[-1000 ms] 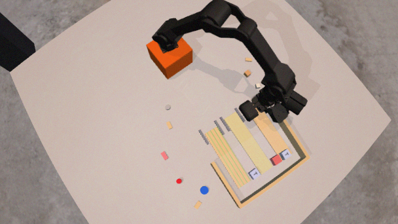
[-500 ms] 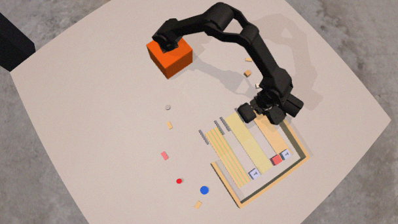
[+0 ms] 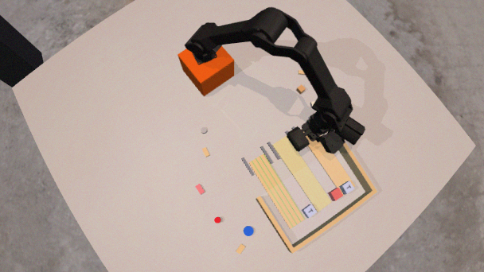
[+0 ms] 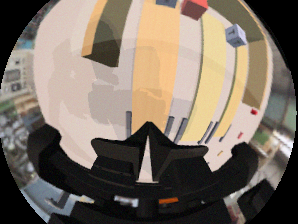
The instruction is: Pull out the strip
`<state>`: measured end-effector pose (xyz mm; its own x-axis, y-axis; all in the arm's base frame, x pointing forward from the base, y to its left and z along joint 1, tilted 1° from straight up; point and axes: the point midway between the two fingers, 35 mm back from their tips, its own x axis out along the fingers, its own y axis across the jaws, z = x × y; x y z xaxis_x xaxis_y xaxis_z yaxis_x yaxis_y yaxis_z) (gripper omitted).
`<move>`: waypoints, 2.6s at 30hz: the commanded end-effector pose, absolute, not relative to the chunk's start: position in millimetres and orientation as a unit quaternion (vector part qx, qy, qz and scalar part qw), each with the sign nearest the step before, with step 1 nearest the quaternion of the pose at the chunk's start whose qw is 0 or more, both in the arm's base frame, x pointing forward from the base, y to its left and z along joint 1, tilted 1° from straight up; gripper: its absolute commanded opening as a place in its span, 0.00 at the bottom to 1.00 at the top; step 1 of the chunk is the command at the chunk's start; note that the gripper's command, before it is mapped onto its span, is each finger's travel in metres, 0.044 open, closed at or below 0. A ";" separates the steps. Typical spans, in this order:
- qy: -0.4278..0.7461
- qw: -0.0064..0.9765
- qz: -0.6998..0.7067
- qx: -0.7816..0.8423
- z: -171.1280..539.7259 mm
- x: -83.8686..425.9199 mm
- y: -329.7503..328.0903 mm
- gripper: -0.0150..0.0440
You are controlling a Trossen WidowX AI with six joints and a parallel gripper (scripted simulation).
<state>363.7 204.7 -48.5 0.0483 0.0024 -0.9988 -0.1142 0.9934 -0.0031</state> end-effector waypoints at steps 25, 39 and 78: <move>0.690 0.722 0.042 -0.041 -52.6 363.0 204.5 0.25; 0.690 0.722 0.042 -0.041 -54.0 363.1 204.6 0.25; 0.691 0.721 0.042 -0.041 -58.5 332.3 201.2 0.25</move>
